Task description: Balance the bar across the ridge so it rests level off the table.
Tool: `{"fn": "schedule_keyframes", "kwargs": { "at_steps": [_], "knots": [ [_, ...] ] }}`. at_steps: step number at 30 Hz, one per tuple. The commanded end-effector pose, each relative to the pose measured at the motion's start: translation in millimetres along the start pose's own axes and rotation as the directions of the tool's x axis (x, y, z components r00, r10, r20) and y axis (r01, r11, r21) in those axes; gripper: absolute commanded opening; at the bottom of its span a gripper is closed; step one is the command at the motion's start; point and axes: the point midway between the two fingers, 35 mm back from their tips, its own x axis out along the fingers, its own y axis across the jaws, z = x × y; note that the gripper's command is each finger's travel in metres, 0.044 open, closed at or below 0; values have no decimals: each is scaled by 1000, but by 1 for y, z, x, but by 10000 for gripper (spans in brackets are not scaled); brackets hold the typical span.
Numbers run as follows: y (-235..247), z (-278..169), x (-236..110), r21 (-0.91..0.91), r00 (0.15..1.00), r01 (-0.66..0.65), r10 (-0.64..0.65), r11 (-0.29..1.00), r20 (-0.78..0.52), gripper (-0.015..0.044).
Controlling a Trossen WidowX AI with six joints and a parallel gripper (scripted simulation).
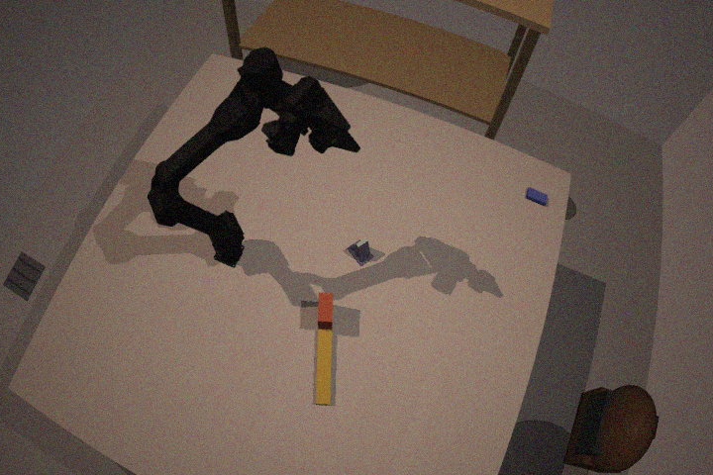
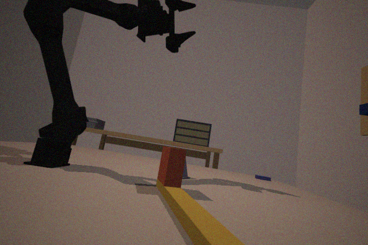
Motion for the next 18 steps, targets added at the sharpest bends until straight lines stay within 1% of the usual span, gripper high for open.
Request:
{"fn": "schedule_keyframes", "kwargs": {
  "at_steps": [1, 3, 4, 10, 18],
  "knots": [
    [0, 0, 0, -2, 1000, 0, 0, 1000, 0, 374],
    [-2, -1, 2, -18, 1000, 2, -2, 1000, 1, 321],
    [-3, -1, 4, -32, 1000, 4, -4, 999, 2, 315],
    [-18, -4, 24, -164, 999, 31, -29, 986, 15, 315],
    [-41, 2, 49, -340, 996, 85, -74, 936, 45, 315]
  ]
}}
